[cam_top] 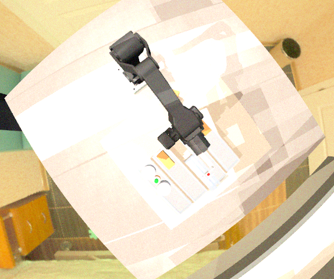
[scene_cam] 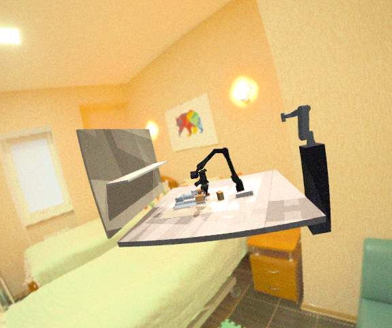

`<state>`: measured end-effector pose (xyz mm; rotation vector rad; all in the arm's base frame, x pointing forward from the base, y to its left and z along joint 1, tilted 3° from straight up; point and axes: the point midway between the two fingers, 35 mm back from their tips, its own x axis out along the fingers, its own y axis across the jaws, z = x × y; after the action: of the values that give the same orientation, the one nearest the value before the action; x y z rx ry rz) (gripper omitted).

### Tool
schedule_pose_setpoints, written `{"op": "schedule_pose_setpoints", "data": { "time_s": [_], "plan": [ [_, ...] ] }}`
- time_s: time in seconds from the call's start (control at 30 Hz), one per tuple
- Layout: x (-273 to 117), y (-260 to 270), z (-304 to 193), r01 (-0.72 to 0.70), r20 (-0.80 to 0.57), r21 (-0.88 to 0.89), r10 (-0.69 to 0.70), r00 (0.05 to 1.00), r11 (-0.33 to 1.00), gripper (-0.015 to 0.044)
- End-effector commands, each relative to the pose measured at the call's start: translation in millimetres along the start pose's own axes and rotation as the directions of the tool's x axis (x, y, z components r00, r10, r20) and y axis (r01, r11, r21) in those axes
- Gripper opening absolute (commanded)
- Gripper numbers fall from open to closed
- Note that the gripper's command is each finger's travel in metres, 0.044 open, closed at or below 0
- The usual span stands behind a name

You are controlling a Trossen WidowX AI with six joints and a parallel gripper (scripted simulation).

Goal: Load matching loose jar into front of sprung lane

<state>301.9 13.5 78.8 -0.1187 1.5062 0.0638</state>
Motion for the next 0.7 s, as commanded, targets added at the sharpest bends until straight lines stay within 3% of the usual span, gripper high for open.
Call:
{"op": "schedule_pose_setpoints", "data": {
  "time_s": [0.0, 0.67],
  "plan": [
    [0.0, -0.2, 9.0, 0.001, 0.017, -0.002, -0.001, 1.0, 1.0, 0.0],
    [0.4, -0.3, 17.4, 0.001, 0.018, -0.002, -0.001, 1.0, 1.0, 0.0]
  ]
}}
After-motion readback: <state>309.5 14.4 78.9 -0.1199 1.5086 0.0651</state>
